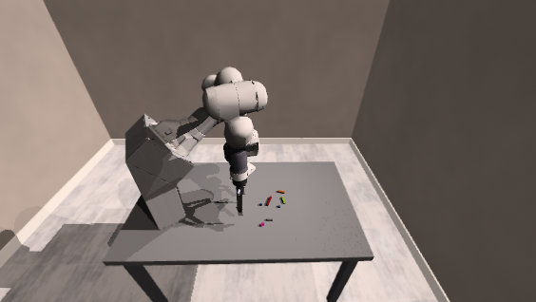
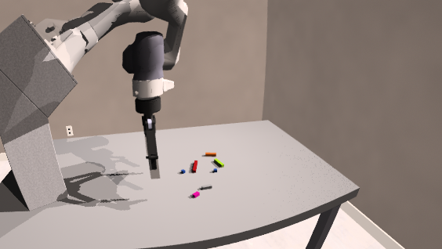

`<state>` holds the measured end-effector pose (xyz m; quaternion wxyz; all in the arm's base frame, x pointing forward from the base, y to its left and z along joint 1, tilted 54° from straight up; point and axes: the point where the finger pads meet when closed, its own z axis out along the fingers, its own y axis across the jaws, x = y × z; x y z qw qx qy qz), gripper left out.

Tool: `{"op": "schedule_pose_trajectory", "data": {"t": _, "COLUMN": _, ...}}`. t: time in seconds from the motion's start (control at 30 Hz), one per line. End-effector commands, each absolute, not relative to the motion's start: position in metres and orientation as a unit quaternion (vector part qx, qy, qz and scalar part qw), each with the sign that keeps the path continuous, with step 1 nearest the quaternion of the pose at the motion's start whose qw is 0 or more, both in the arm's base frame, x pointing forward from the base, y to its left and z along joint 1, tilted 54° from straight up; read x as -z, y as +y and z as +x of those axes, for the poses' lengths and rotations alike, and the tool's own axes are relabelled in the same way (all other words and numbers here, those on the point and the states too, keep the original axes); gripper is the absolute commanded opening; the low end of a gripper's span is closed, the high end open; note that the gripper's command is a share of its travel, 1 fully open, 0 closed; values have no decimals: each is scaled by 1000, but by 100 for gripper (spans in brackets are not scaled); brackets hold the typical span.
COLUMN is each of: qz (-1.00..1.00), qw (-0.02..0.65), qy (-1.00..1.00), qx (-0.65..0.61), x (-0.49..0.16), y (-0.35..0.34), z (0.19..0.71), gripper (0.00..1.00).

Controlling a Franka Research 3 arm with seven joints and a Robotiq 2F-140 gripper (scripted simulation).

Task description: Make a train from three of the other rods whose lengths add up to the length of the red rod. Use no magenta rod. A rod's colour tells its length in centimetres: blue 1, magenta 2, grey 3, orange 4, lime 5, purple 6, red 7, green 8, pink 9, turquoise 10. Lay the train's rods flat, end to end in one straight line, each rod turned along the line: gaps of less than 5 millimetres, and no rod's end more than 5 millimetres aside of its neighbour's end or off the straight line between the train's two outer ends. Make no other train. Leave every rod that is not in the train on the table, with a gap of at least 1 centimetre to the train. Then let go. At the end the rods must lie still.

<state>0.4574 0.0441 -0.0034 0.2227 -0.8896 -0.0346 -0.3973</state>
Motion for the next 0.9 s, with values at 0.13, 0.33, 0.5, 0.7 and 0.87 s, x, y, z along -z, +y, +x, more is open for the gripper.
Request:
{"op": "schedule_pose_trajectory", "data": {"t": 0.13, "qz": -889, "qw": 222, "qy": -39, "qx": 398, "x": 3, "y": 46, "z": 457, "gripper": 100}}
{"op": "schedule_pose_trajectory", "data": {"t": 0.33, "qz": -889, "qw": 222, "qy": -39, "qx": 398, "x": 3, "y": 46, "z": 457, "gripper": 100}}
{"op": "schedule_pose_trajectory", "data": {"t": 0.5, "qz": -889, "qw": 260, "qy": 55, "qx": 372, "x": -9, "y": 42, "z": 473, "gripper": 100}}
{"op": "schedule_pose_trajectory", "data": {"t": 0.7, "qz": -887, "qw": 274, "qy": 91, "qx": 361, "x": -14, "y": 41, "z": 478, "gripper": 100}}
{"op": "schedule_pose_trajectory", "data": {"t": 0.87, "qz": -878, "qw": 299, "qy": 153, "qx": 341, "x": -24, "y": 39, "z": 488, "gripper": 100}}
